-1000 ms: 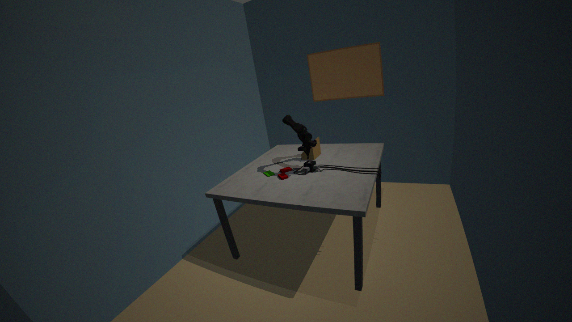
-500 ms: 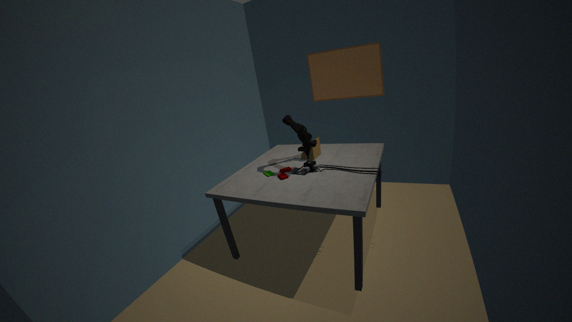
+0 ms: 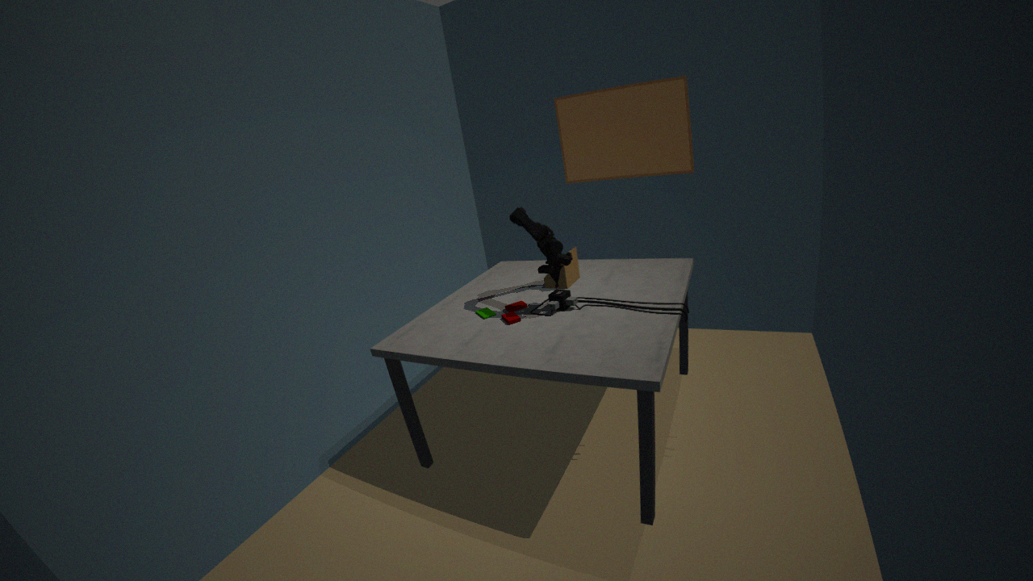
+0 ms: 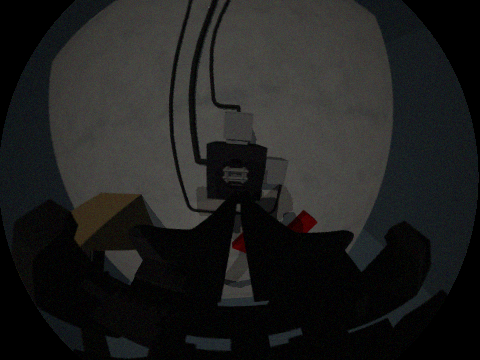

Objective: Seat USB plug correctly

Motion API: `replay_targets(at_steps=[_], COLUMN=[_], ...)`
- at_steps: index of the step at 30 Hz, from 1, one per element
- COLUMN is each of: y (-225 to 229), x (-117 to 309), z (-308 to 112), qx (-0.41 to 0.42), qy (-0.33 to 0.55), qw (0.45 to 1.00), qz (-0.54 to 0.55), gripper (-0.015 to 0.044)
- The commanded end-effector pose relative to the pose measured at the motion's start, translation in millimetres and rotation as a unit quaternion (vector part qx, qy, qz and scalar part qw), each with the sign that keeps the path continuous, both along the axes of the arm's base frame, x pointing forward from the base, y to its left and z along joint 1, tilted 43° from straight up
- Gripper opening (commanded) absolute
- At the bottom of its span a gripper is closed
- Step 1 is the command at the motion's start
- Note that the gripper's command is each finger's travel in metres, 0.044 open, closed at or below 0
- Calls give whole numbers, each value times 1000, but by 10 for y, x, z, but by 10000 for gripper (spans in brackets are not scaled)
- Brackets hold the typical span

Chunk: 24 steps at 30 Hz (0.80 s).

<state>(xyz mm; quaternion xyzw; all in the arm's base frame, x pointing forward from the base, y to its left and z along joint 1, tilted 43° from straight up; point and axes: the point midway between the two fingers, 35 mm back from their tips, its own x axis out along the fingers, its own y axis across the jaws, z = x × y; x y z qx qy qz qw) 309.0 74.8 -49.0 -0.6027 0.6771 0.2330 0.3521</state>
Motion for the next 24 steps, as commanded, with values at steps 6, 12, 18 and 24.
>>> replay_targets(at_steps=[6, 12, 18, 24], y=[-8, -10, -13, -16], x=[-17, -16, -16, -15], z=[-19, -27, -34, -41], qx=[4, 6, 9, 11], qy=[4, 4, 5, 5], qw=[1000, 1000, 1000, 1000], qz=[2, 3, 4, 5], gripper=[0, 0, 0, 0])
